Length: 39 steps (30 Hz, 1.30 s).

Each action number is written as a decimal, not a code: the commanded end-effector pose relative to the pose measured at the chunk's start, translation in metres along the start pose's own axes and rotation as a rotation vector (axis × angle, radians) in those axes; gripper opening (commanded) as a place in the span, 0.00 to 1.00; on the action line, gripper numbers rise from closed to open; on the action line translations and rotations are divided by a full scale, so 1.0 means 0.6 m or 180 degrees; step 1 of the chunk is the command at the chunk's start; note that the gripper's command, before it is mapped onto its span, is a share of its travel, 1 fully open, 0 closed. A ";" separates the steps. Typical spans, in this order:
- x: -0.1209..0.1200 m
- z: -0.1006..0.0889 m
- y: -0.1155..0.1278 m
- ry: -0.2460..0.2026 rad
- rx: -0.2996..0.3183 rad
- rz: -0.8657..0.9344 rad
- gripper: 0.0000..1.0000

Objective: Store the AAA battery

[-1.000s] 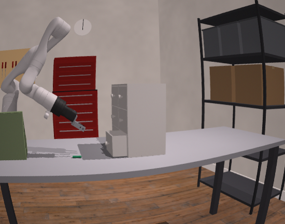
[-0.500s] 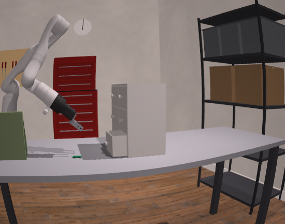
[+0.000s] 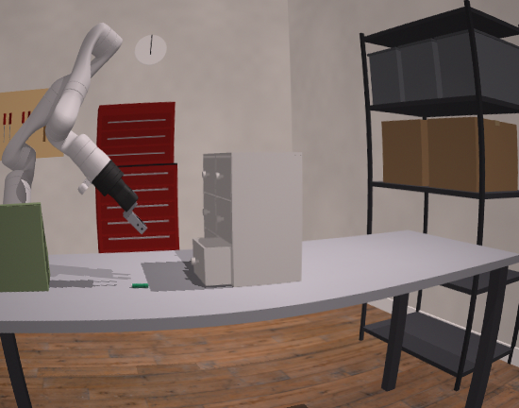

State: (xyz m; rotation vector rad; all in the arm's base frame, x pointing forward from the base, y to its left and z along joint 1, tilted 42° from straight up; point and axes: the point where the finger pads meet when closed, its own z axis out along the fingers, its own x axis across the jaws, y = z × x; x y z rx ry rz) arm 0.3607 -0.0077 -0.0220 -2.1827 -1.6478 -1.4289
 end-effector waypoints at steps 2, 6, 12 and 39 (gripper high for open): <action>0.001 -0.009 0.021 -0.0010 0.0073 -0.0091 0.67; 0.002 -0.017 0.022 -0.0008 0.0204 -0.0090 0.67; 0.002 -0.026 0.023 -0.0011 0.0351 -0.0090 0.67; 0.001 -0.080 0.033 -0.0032 0.1241 -0.0088 0.67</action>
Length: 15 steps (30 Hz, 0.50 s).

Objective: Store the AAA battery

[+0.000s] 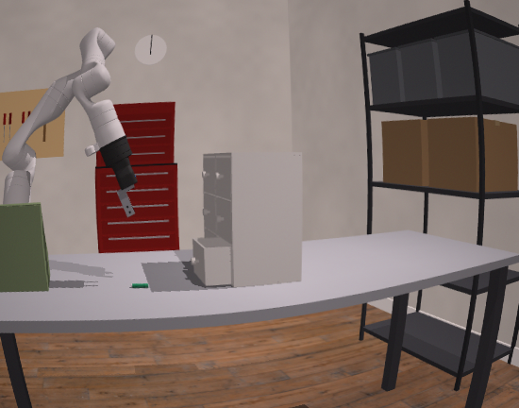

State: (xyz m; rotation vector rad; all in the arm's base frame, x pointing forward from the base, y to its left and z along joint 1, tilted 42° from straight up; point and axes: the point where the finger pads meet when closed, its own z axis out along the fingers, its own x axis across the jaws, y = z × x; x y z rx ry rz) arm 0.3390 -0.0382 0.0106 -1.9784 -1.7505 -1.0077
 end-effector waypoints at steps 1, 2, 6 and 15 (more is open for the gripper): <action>0.001 -0.007 0.013 -0.0017 0.0099 -0.0081 0.67; 0.001 -0.011 0.013 -0.0019 0.0151 -0.0080 0.67; 0.001 -0.024 0.010 -0.0022 0.0369 -0.0080 0.67; 0.001 -0.047 0.005 -0.0026 0.0757 -0.0078 0.67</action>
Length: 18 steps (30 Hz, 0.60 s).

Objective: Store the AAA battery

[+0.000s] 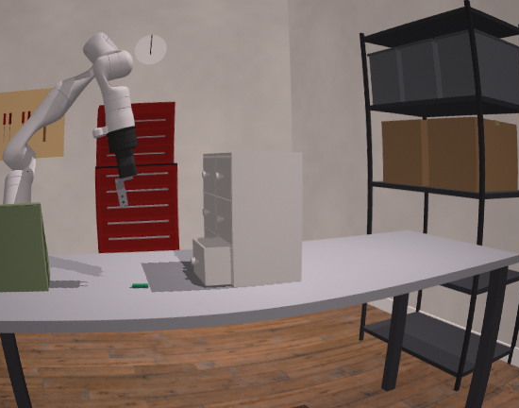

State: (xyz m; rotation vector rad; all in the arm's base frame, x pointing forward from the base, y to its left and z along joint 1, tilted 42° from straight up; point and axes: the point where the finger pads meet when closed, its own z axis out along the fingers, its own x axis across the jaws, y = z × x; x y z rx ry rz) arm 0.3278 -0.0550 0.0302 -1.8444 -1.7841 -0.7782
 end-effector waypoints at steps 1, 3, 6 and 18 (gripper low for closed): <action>-0.001 -0.005 0.008 -0.0019 0.0120 -0.0062 0.67; -0.001 -0.010 0.006 -0.0019 0.0213 -0.0063 0.67; -0.001 -0.017 0.003 -0.0020 0.0334 -0.0062 0.67; -0.001 -0.030 -0.003 -0.0023 0.0563 -0.0061 0.67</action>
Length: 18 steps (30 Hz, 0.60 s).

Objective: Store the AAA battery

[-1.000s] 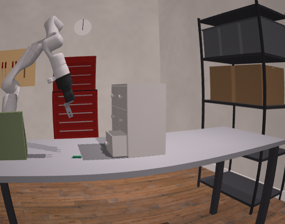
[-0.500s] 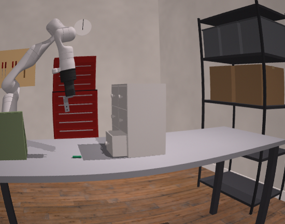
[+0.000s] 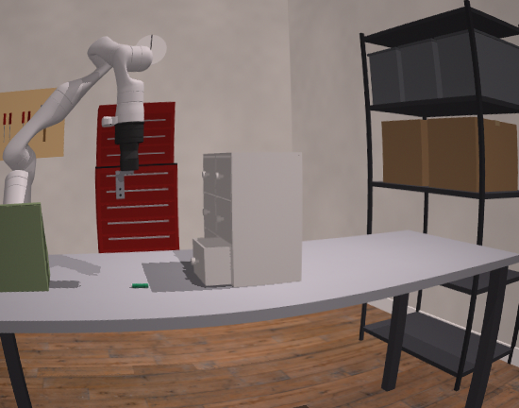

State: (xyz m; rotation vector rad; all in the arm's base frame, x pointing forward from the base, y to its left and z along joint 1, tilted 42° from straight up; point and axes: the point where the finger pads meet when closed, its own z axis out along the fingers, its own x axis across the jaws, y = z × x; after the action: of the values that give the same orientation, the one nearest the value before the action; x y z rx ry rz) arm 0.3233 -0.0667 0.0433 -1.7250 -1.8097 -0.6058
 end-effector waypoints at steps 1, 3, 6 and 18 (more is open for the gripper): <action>-0.001 -0.001 0.002 -0.0008 0.0027 -0.0013 0.67; -0.001 -0.002 0.001 -0.0008 0.0042 -0.0013 0.67; -0.001 -0.003 0.001 -0.0008 0.0054 -0.0012 0.67; -0.001 -0.003 0.001 -0.0008 0.0056 -0.0012 0.67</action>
State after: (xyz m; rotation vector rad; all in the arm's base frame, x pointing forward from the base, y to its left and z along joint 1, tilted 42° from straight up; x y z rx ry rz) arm 0.3237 -0.0676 0.0436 -1.7102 -1.8146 -0.5868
